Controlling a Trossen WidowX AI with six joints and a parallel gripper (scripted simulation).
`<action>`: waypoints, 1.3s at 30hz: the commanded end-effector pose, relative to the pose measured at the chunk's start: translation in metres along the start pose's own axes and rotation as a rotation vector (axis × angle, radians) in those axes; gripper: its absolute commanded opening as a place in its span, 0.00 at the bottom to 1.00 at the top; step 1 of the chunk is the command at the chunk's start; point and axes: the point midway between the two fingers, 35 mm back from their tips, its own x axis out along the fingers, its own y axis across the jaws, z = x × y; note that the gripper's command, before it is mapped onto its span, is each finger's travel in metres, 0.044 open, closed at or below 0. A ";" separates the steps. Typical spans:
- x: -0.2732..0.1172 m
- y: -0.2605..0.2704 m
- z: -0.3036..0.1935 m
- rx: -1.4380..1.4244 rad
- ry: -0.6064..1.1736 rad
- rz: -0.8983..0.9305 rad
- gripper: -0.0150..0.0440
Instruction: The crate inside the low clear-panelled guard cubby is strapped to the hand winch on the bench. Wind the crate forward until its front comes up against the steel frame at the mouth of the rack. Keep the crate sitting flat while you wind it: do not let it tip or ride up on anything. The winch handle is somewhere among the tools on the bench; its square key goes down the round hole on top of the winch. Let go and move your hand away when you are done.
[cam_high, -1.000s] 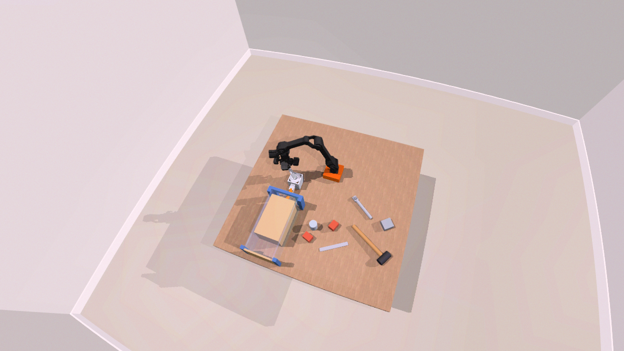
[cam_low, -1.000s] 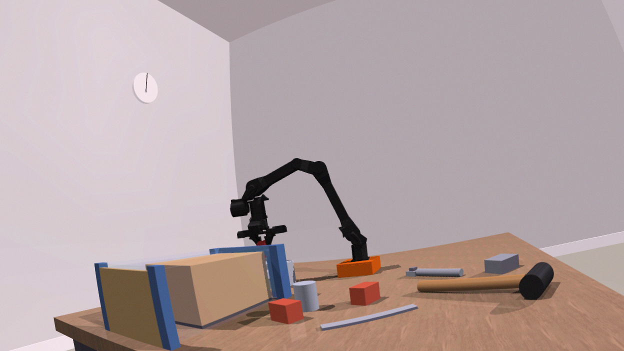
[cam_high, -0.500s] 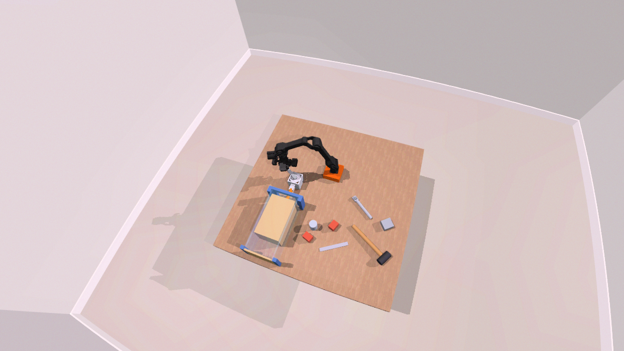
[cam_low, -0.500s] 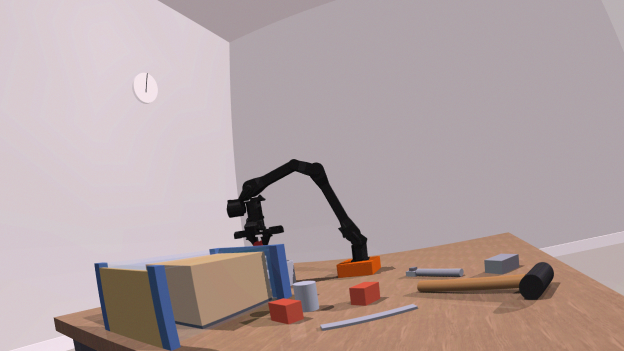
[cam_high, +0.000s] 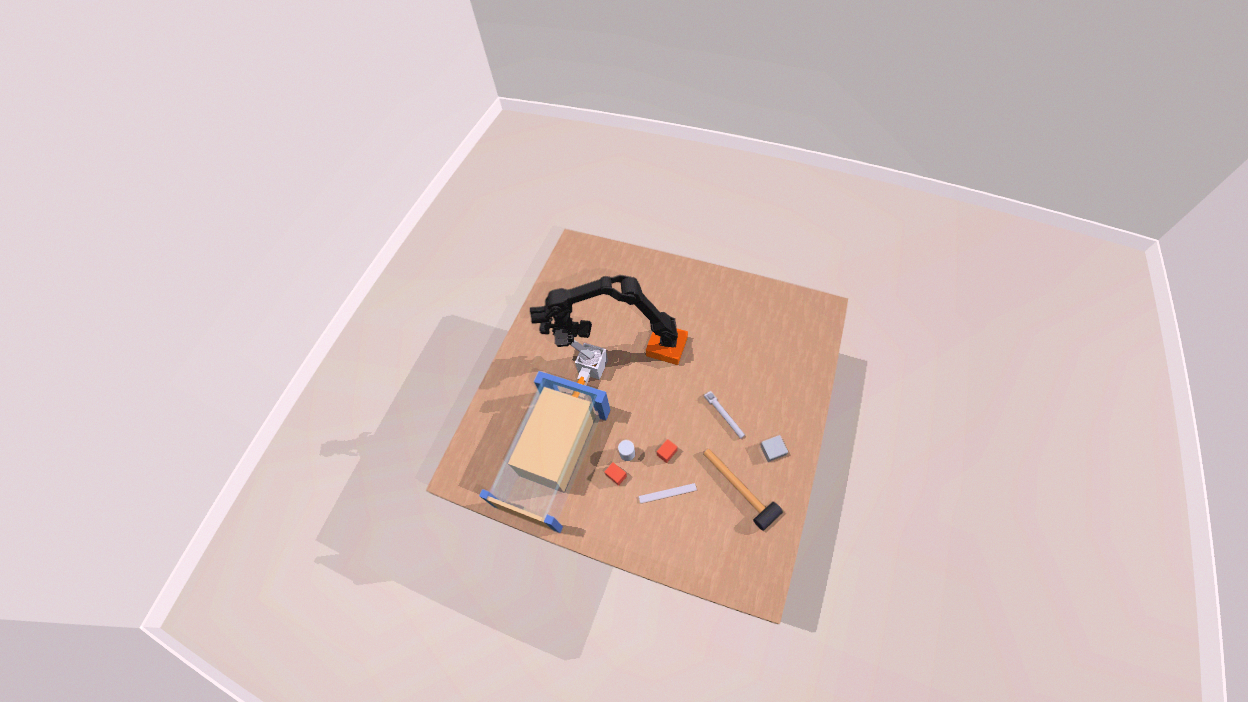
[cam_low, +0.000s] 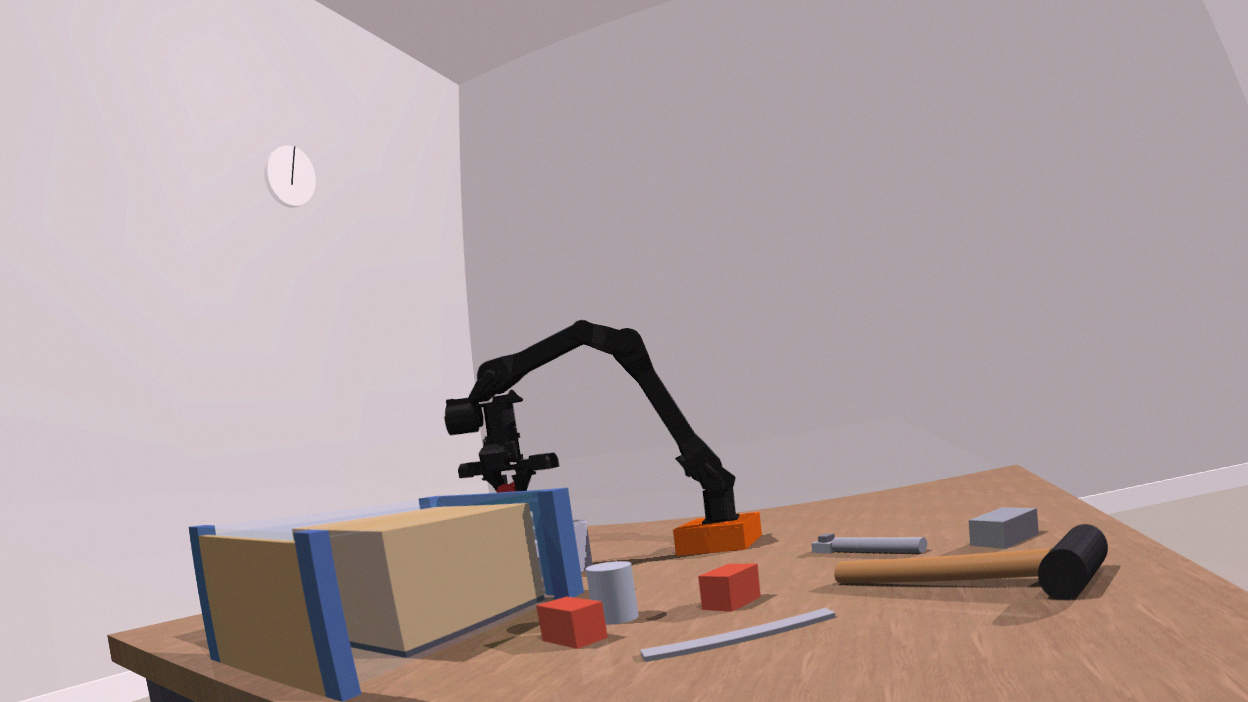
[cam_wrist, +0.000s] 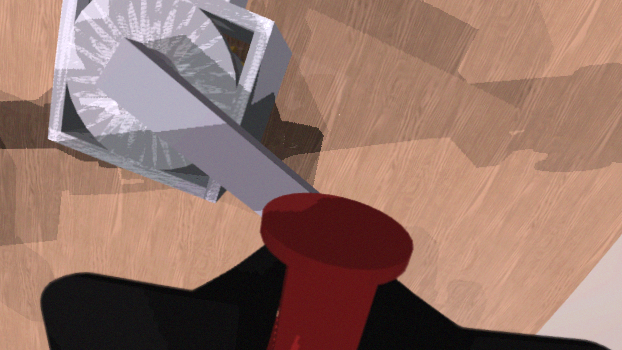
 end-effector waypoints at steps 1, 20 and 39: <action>-0.001 -0.006 0.016 -0.011 -0.025 -0.014 0.25; -0.002 -0.011 0.036 -0.011 -0.027 -0.015 0.25; -0.003 -0.012 0.057 -0.011 -0.029 -0.015 0.25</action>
